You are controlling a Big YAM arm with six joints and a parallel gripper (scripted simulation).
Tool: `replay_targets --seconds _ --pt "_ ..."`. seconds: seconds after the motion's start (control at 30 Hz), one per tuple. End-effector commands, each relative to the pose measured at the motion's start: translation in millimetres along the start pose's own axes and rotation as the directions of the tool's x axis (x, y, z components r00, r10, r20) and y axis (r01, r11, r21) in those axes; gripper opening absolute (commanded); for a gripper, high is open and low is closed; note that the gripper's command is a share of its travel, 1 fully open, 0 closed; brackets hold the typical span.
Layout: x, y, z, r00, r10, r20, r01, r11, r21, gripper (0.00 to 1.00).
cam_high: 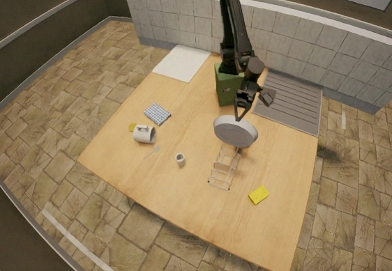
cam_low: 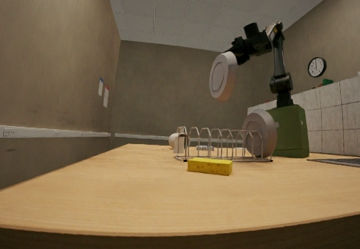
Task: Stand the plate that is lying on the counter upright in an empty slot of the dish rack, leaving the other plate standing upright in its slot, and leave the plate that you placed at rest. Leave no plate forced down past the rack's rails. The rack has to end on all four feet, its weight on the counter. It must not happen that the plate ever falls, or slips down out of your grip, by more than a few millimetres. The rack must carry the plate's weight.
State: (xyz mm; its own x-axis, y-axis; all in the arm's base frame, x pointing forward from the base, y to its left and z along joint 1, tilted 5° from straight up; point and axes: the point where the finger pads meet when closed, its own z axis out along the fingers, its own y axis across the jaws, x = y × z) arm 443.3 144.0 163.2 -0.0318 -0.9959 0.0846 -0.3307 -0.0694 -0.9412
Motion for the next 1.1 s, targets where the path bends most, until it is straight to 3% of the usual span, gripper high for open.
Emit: replay_targets --seconds 0.0,0.8,0.97,1.07 --pt "-4.3 -45.2 8.6 0.997 0.07 0.006 -0.071 0.994 0.088 0.0" --pt "-4.3 -36.4 12.8 0.998 0.064 0.003 -0.064 0.995 0.076 0.0" --pt "2.5 0.2 8.2 0.999 0.037 -0.005 -0.037 0.999 0.029 0.0" --pt "2.6 1.6 8.6 0.999 0.037 -0.005 -0.037 0.999 0.029 0.0"
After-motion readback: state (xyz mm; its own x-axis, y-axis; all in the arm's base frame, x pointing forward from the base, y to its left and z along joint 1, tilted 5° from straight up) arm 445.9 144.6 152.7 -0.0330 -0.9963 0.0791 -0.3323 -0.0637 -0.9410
